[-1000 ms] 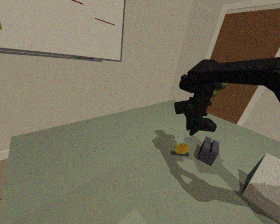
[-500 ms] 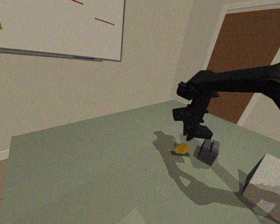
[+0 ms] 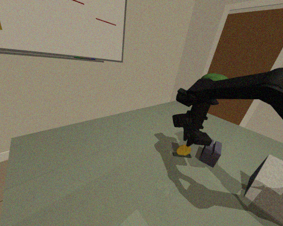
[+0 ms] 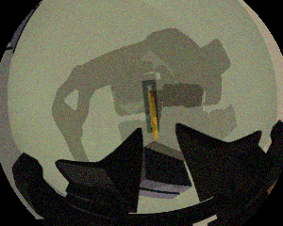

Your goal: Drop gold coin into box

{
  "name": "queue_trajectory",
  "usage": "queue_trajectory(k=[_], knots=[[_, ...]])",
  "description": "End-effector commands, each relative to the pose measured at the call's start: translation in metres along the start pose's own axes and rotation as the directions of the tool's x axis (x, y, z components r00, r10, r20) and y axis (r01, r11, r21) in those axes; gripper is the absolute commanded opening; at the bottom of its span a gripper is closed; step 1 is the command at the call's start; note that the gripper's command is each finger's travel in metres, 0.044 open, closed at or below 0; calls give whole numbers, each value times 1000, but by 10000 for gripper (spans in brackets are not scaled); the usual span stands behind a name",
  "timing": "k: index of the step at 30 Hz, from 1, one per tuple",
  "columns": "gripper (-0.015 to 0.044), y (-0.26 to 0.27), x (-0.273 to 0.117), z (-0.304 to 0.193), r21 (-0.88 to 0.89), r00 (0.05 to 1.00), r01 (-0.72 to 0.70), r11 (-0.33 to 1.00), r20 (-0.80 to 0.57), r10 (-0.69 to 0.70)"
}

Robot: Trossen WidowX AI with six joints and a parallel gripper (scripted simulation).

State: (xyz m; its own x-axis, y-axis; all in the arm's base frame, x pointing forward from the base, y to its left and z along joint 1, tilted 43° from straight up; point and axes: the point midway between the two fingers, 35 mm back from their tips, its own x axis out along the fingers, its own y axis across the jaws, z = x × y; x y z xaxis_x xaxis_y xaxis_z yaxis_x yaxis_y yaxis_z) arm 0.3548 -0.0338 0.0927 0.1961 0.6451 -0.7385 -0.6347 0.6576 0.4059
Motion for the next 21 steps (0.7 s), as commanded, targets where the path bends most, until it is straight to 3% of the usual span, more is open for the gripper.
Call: queue_trajectory(k=[1, 21], knots=[[161, 1, 9, -1, 7, 1000, -9, 1000, 0, 9], [161, 2, 42, -1, 7, 1000, -9, 1000, 1, 9]])
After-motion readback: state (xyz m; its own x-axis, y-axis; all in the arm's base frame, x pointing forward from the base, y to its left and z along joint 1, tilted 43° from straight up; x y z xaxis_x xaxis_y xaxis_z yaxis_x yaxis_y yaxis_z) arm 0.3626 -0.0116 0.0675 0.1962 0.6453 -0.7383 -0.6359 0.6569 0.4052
